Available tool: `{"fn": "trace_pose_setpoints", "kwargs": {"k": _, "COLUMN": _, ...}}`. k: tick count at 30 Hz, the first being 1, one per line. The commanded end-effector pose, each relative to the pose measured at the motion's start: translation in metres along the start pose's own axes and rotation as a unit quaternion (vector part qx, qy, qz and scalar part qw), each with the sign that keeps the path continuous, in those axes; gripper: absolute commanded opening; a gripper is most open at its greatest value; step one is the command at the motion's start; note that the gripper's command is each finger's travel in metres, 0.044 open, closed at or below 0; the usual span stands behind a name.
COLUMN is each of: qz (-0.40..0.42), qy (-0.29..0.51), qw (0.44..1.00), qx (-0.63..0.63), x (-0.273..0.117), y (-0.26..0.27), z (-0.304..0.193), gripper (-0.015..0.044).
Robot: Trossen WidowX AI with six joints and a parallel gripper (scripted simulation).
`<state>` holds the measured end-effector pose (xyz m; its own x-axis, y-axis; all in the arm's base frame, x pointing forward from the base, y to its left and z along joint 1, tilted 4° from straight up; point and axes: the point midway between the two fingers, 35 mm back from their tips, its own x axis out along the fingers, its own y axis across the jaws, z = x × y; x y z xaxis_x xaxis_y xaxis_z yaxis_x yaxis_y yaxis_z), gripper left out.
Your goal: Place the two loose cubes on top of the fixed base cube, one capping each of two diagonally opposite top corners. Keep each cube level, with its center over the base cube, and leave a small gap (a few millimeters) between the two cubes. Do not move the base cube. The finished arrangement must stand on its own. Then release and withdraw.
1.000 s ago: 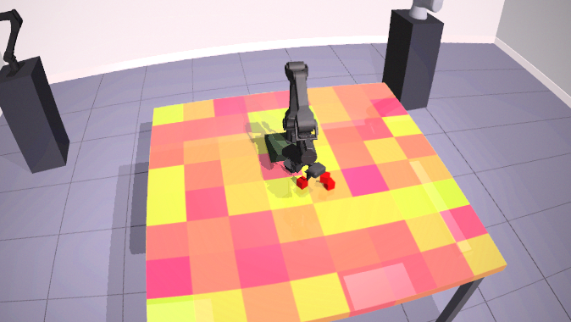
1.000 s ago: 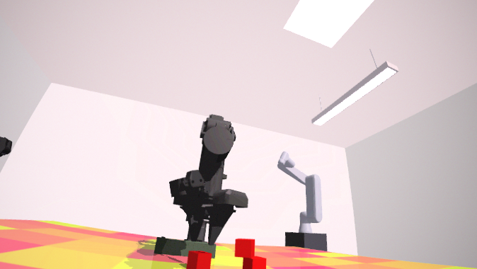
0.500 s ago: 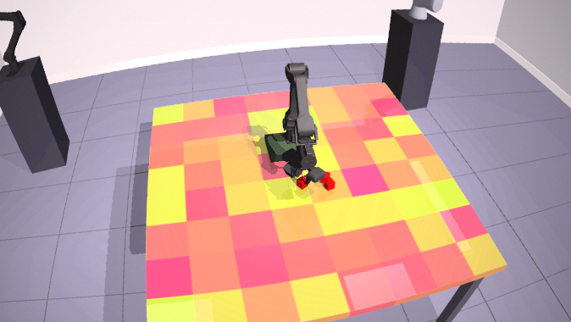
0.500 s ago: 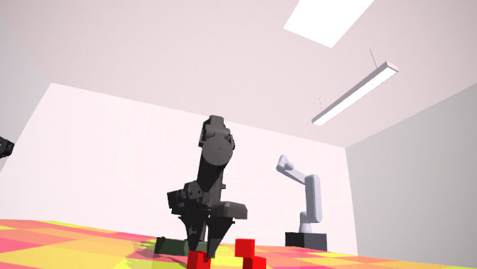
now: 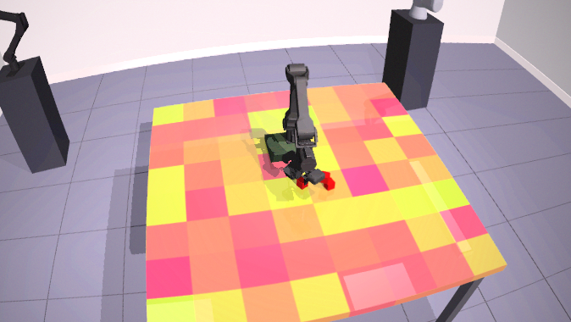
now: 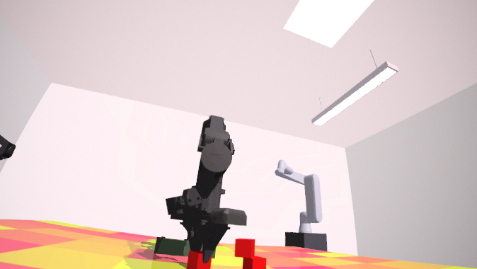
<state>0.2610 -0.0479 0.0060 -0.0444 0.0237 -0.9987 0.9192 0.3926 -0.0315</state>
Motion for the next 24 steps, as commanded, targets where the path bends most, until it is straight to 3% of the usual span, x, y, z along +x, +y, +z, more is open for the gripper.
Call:
{"fn": "trace_pose_setpoints", "kwargs": {"k": 1, "qz": -0.001, "qy": -0.002, "qw": 1.0, "qx": 0.002, "x": -0.001, "y": 0.0, "z": 0.001, "gripper": 0.0105}}
{"fn": "trace_pose_setpoints", "kwargs": {"k": 24, "qz": 0.0, "qy": -0.003, "qw": 1.0, "qx": 0.002, "x": -0.072, "y": 0.005, "z": 0.003, "gripper": 0.0105}}
